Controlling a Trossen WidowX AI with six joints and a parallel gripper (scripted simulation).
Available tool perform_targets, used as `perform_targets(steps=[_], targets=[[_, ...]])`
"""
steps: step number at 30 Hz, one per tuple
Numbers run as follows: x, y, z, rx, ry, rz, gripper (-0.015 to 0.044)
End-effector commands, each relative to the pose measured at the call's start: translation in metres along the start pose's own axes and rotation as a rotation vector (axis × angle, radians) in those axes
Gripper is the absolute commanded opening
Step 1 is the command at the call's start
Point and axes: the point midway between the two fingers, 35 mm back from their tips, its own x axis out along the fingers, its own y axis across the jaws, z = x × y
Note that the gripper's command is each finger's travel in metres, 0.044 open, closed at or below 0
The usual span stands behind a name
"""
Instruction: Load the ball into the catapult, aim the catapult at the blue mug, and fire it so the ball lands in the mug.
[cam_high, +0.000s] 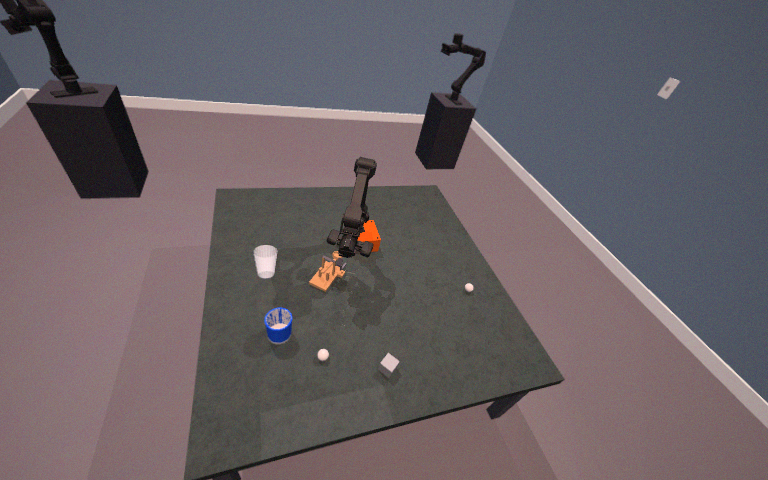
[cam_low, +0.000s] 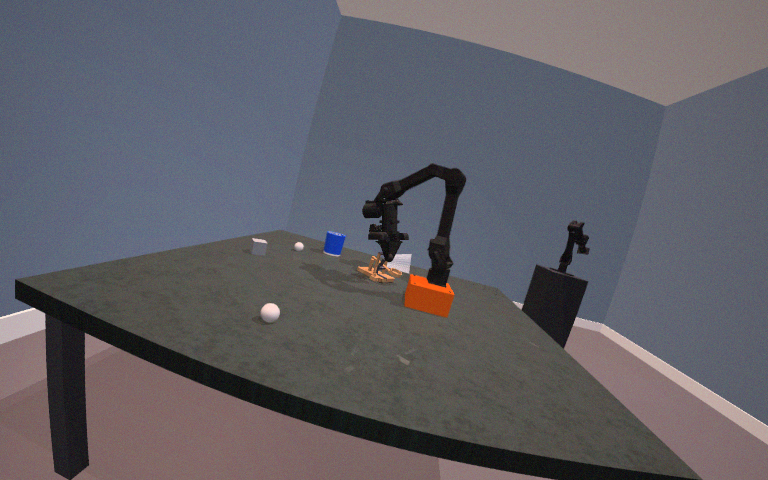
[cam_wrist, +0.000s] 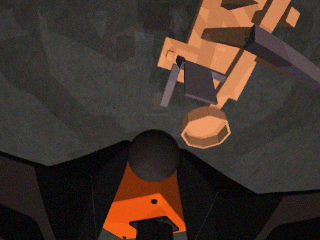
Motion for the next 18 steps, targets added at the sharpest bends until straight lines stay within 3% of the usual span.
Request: perform_targets(steps=[1,18], targets=[[0.004,-0.015,-0.002,0.030,0.029,0.021,0.0000],[0.017,-0.055,-0.009,0.116,0.083,0.076,0.0000]])
